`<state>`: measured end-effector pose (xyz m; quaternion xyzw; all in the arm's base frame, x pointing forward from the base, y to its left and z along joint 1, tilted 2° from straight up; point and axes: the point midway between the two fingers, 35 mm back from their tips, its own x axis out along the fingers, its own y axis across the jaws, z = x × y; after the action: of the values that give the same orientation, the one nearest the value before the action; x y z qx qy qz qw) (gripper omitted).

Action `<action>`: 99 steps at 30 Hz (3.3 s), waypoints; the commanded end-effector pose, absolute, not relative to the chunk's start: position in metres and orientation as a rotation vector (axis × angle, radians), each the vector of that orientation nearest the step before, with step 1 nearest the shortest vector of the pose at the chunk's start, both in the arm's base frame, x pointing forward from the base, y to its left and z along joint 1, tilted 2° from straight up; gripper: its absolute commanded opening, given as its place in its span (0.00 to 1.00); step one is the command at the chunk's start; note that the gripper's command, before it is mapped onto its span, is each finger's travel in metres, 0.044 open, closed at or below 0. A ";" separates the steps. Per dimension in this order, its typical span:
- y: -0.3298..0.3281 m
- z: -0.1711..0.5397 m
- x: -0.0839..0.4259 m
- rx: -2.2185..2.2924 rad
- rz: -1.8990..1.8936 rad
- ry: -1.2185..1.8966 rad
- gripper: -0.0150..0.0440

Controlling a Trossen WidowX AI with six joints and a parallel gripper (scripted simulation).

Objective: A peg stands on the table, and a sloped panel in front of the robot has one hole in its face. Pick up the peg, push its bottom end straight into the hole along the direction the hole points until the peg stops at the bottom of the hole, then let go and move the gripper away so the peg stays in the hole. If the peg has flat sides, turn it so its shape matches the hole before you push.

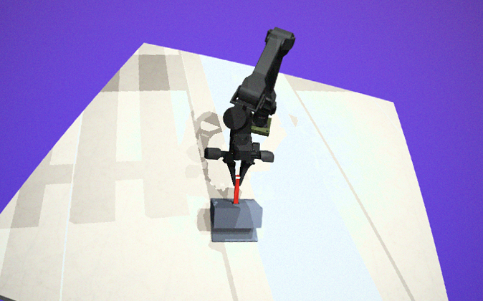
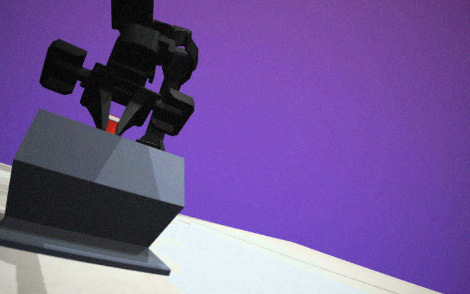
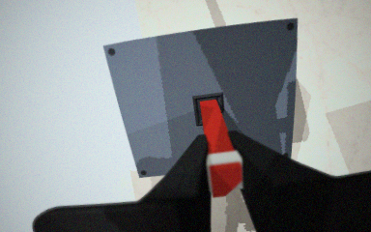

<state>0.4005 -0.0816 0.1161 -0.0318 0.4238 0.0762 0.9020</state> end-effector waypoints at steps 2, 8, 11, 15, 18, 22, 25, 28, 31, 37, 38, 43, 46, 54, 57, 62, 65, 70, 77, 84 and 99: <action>-0.082 0.113 0.403 -0.063 0.153 0.877 0.25; -0.081 0.110 0.406 -0.063 0.153 0.876 0.25; -0.081 0.108 0.407 -0.063 0.153 0.876 0.25; -0.081 0.106 0.409 -0.063 0.153 0.876 0.25; -0.081 0.105 0.410 -0.063 0.153 0.876 0.25; -0.080 0.103 0.412 -0.063 0.153 0.876 0.25; -0.080 0.101 0.413 -0.063 0.153 0.876 0.25; -0.080 0.100 0.414 -0.063 0.153 0.876 0.25; -0.080 0.099 0.415 -0.063 0.153 0.876 0.25; -0.079 0.100 0.414 -0.065 0.158 0.877 0.25; -0.079 0.100 0.414 -0.065 0.158 0.877 0.25; -0.079 0.100 0.414 -0.065 0.158 0.877 0.30; -0.079 0.100 0.414 -0.065 0.158 0.877 0.43; -0.079 0.100 0.414 -0.065 0.158 0.877 0.79; -0.080 0.101 0.413 -0.065 0.158 0.877 0.92; -0.081 0.107 0.409 -0.065 0.157 0.878 1.00; -0.082 0.111 0.406 -0.064 0.156 0.878 1.00; -0.084 0.118 0.401 -0.064 0.155 0.879 1.00; -0.086 0.128 0.394 -0.063 0.154 0.879 1.00; -0.088 0.137 0.386 -0.063 0.153 0.880 1.00; -0.092 0.157 0.369 -0.061 0.150 0.881 1.00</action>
<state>0.3726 -0.0914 0.1505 -0.0274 0.4291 0.0716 0.9000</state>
